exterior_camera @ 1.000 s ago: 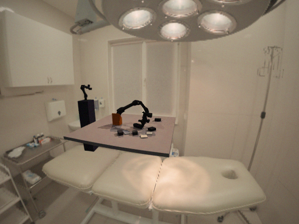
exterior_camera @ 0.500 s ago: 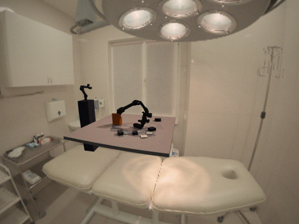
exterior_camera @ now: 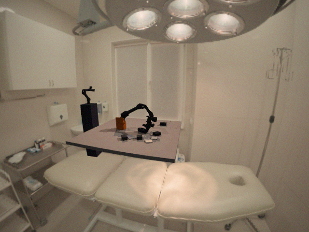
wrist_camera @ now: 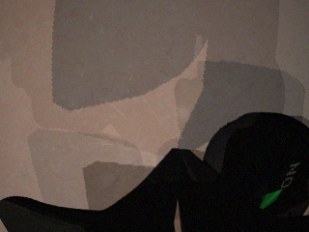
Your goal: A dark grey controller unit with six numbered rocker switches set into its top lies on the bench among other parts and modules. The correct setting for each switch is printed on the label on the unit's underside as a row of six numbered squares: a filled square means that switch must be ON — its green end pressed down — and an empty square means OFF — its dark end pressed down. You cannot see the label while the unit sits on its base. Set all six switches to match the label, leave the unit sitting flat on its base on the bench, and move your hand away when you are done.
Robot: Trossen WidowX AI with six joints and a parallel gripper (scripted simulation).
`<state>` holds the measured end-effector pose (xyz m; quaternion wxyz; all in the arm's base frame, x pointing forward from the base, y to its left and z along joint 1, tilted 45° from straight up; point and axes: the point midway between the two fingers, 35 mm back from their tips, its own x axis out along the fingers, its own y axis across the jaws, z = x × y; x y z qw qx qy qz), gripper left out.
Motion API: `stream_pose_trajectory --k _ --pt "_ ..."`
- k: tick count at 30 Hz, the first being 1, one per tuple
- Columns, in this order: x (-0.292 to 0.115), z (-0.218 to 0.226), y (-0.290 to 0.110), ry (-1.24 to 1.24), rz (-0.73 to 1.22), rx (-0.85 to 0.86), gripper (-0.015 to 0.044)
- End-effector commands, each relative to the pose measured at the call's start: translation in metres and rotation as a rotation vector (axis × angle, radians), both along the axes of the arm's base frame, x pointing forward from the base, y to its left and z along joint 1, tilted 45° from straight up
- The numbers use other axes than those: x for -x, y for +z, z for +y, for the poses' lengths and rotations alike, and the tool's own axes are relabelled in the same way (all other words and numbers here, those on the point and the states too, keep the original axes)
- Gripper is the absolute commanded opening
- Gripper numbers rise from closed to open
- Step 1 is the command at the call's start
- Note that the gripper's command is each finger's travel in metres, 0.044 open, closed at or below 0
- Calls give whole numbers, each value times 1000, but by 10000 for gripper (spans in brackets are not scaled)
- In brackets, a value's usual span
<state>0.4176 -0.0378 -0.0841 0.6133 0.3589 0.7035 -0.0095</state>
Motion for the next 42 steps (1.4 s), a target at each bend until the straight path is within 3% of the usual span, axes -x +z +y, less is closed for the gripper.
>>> stream_pose_trajectory --k 1,42 --pt "6 -7 -6 -7 10 7 0" --pt "12 -21 -20 -7 10 7 0"
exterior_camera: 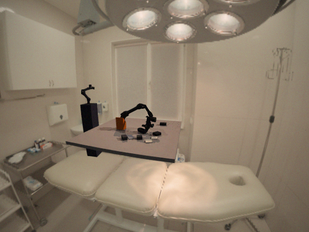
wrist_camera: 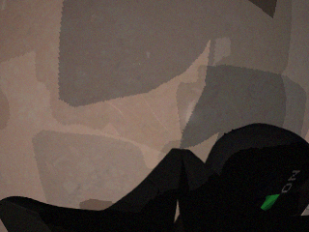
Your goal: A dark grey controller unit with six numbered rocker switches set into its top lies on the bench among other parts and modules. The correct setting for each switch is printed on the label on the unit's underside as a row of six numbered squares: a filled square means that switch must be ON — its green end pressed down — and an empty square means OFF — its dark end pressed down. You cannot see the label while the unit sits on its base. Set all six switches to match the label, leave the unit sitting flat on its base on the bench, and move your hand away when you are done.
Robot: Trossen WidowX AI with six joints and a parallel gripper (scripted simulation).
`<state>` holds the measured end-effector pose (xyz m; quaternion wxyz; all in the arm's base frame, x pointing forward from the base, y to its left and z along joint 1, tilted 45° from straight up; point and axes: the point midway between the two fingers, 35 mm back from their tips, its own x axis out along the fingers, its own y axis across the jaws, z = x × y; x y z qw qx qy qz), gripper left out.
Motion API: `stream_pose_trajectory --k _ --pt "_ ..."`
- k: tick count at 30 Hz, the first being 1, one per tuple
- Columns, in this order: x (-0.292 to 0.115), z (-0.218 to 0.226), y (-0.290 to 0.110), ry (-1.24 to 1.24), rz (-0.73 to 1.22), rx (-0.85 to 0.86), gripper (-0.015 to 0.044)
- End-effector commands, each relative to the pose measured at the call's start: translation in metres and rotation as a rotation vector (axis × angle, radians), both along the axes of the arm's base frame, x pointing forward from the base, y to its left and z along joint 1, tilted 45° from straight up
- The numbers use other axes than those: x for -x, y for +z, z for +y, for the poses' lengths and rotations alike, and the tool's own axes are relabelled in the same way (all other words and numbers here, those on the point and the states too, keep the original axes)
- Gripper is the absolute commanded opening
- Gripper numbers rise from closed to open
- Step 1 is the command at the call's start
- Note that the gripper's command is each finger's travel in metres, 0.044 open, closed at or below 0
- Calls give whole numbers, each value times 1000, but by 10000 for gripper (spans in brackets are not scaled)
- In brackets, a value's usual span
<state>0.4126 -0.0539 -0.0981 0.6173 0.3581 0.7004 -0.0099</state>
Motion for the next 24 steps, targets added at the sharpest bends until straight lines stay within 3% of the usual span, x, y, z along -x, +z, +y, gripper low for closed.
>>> stream_pose_trajectory --k 1,24 --pt "7 -5 -7 -6 19 3 0" --pt "12 -12 -13 -6 19 3 0"
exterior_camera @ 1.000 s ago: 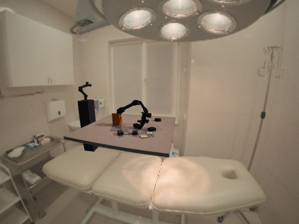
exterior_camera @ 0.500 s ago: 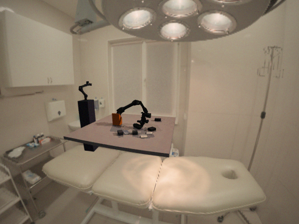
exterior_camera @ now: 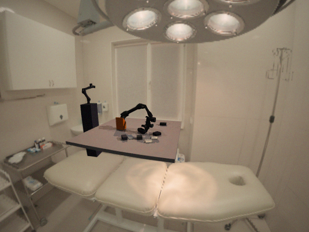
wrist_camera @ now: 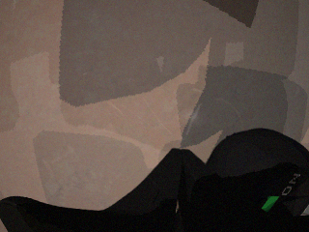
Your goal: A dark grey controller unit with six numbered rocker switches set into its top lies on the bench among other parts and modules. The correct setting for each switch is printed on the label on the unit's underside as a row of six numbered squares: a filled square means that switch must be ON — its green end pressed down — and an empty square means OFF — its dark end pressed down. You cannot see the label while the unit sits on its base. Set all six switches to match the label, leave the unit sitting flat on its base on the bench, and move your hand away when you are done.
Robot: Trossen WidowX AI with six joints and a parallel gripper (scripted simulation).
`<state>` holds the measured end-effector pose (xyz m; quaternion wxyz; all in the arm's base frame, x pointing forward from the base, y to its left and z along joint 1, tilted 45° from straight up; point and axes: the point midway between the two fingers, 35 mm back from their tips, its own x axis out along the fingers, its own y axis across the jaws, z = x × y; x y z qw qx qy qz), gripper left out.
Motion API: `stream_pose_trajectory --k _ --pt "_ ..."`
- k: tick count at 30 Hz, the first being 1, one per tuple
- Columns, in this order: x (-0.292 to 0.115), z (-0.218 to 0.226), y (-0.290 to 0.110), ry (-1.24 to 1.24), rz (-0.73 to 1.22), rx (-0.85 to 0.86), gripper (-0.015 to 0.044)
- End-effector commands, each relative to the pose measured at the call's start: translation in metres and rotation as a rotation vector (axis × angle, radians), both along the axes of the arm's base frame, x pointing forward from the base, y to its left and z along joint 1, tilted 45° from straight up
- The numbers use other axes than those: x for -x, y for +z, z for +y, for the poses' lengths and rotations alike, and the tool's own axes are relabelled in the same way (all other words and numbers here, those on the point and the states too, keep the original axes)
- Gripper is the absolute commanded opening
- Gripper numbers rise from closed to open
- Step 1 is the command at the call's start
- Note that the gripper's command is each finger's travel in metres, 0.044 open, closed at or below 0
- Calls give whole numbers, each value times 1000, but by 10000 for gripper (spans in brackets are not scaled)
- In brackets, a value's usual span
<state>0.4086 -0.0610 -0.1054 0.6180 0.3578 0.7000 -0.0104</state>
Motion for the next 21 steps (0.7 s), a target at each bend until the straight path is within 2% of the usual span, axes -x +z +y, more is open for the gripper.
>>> stream_pose_trajectory --k 1,14,16,19,21 --pt "8 -5 -6 -5 20 2 0" --pt "11 -8 -10 -5 20 2 0" --pt "0 -5 8 -1 2 1 0" --pt "-6 -7 56 -4 16 2 0" --pt "-6 -7 69 -5 20 2 0"
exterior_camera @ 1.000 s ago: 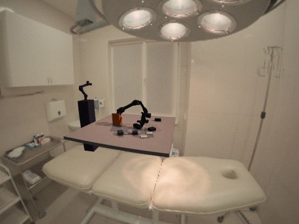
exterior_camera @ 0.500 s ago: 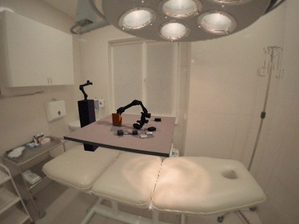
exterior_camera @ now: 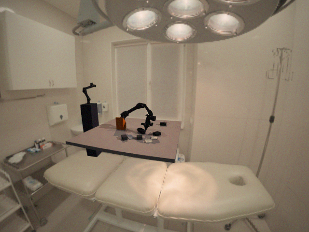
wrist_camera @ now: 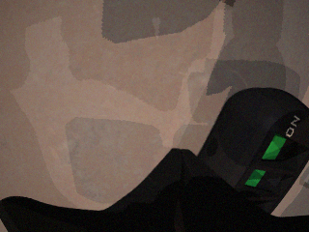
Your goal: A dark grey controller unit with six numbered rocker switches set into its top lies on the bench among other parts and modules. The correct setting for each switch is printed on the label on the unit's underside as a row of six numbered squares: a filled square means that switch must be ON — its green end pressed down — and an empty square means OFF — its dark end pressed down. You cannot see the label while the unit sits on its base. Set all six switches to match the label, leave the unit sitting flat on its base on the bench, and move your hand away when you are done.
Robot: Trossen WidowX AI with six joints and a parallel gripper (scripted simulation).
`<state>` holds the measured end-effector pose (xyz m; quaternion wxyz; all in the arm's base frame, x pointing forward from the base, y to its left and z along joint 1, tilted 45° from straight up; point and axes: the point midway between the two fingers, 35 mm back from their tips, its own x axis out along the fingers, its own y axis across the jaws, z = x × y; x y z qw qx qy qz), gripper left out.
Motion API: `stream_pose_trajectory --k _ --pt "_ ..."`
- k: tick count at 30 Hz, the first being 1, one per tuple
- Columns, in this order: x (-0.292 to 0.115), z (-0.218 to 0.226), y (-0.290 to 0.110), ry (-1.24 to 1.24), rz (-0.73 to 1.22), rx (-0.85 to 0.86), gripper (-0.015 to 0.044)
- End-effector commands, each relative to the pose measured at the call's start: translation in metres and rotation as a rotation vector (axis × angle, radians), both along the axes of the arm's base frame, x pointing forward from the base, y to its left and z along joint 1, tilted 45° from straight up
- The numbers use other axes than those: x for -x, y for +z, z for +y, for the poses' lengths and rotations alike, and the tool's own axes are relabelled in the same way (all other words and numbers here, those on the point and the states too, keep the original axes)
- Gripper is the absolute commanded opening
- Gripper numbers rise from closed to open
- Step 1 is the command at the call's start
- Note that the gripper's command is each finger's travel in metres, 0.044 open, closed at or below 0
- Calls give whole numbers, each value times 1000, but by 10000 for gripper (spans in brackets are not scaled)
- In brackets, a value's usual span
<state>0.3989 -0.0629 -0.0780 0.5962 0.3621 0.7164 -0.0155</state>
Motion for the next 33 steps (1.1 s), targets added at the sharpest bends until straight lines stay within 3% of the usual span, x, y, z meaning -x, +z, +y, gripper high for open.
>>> stream_pose_trajectory --k 1,7,12,33 --pt "-16 -5 41 -4 -34 16 0" --pt "-16 -7 39 -4 -34 16 0" --pt "-4 -35 10 -4 -34 17 0" --pt "-11 -20 -8 -115 69 -9 0"
